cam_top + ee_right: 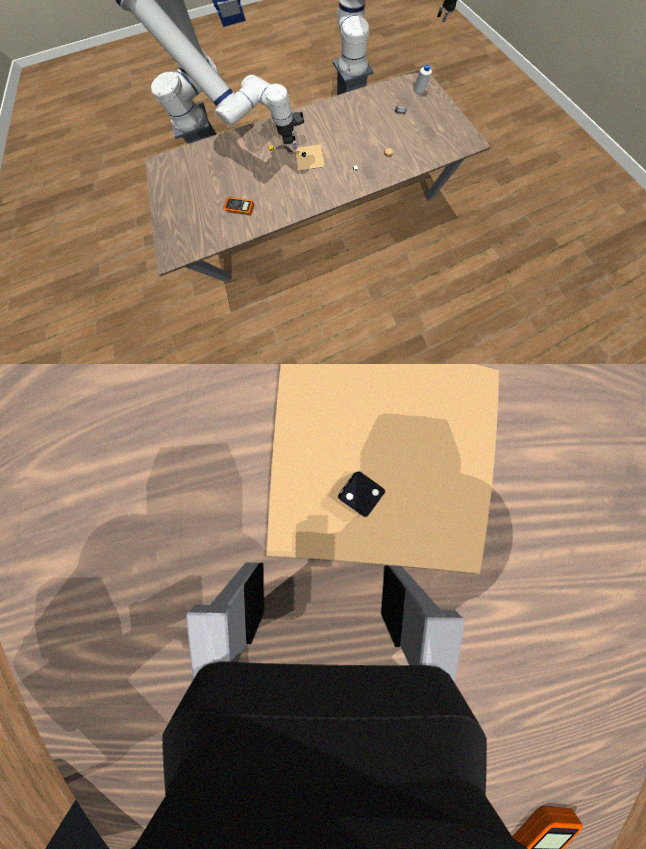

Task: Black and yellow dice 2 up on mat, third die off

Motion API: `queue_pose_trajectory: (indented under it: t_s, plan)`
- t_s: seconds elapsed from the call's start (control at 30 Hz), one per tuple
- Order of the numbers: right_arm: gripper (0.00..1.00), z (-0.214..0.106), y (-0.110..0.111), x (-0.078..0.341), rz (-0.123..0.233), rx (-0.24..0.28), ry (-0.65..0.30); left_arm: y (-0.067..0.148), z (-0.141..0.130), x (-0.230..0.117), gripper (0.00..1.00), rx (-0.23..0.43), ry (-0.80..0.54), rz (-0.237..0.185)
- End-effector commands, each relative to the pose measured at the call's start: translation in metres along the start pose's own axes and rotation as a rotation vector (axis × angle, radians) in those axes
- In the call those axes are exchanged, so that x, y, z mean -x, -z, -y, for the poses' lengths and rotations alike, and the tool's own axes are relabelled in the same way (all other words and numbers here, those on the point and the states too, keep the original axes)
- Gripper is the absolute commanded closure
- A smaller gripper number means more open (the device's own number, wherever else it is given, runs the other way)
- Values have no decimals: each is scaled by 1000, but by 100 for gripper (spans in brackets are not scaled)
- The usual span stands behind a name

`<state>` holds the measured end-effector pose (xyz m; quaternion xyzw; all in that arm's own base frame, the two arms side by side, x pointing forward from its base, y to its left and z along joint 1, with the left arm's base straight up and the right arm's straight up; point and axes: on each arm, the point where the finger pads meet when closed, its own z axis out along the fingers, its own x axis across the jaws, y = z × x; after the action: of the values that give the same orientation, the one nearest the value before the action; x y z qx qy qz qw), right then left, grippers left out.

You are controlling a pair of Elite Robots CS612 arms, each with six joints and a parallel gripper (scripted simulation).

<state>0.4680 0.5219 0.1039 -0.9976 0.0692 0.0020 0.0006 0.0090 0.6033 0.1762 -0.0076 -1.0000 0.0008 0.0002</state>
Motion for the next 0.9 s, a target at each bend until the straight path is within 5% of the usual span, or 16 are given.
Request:
queue_pose_trajectory:
  t_s: [0.0,0.07,0.17,0.87]
  plan:
    - [0,-6,1,2,-4,1,-146,1,-1,0,0,2,0,0]
    - [0,-11,1,4,-4,0,-233,1,-1,0,0,2,0,0]
    - [0,-11,1,4,-4,0,-235,1,-1,0,0,2,0,0]
    - [0,-53,0,20,-4,-1,-901,1,-1,0,0,2,0,0]
